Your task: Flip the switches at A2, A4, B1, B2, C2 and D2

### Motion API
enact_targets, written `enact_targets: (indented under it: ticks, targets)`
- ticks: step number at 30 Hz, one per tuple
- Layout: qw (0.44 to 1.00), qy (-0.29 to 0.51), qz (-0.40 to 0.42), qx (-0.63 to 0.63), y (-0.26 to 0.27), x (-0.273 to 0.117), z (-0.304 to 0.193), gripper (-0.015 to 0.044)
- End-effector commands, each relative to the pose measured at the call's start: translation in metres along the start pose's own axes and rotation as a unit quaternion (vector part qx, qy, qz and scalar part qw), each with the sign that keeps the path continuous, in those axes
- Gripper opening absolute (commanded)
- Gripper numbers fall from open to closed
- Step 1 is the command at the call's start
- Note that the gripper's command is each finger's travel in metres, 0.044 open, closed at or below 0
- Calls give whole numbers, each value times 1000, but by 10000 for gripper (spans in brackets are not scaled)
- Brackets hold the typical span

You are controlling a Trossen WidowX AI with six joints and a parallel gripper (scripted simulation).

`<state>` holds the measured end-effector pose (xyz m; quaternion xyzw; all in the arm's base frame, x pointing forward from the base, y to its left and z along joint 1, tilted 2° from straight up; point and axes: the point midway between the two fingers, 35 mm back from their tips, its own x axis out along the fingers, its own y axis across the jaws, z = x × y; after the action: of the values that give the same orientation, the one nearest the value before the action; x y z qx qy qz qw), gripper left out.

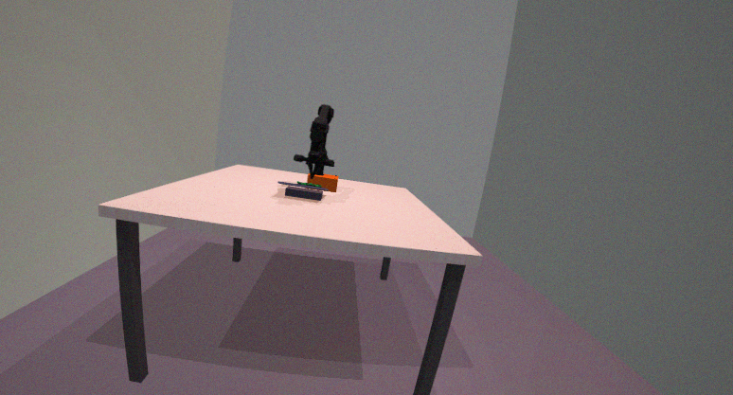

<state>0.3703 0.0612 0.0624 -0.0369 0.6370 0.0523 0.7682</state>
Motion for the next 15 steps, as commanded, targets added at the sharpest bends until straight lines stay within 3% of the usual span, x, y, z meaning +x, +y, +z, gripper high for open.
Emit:
enact_targets:
  ticks: [1,15]
  targets:
    - [1000,5,2,2,1,7,-2,0]
    - [1000,4,2,2,1,20,-1,0]
